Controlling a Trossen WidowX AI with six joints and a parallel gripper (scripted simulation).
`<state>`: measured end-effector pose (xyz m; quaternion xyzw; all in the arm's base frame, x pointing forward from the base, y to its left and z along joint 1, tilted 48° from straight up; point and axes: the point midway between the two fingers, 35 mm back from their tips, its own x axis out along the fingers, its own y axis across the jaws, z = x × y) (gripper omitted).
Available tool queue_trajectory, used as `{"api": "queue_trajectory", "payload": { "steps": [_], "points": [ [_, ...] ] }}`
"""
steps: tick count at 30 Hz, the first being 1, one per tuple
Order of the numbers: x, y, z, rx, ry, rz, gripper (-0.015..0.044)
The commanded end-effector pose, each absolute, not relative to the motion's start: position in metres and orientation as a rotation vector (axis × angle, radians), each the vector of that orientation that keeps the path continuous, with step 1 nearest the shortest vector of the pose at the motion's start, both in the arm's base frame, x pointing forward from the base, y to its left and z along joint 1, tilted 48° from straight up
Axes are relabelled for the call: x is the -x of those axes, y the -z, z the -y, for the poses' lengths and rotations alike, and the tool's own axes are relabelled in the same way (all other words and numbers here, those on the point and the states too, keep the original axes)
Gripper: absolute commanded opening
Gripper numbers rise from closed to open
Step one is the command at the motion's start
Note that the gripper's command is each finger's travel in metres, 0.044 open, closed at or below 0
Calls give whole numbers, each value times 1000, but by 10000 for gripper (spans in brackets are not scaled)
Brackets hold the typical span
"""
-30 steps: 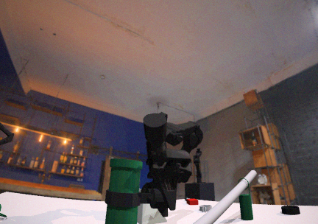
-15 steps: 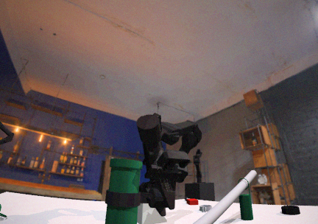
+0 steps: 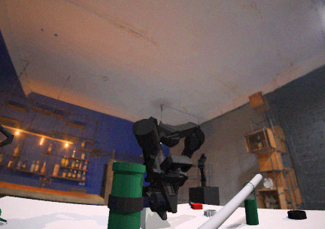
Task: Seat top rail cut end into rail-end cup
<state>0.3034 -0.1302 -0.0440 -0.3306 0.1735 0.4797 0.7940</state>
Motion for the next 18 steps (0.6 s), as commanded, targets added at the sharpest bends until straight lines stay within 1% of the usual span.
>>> {"api": "queue_trajectory", "payload": {
  "steps": [1,11,18],
  "points": [
    [-301,44,130,720,-1040,-352,0],
    [-296,44,131,752,-1063,-298,0],
    [-298,44,131,739,-1053,-320,0]
  ]
}}
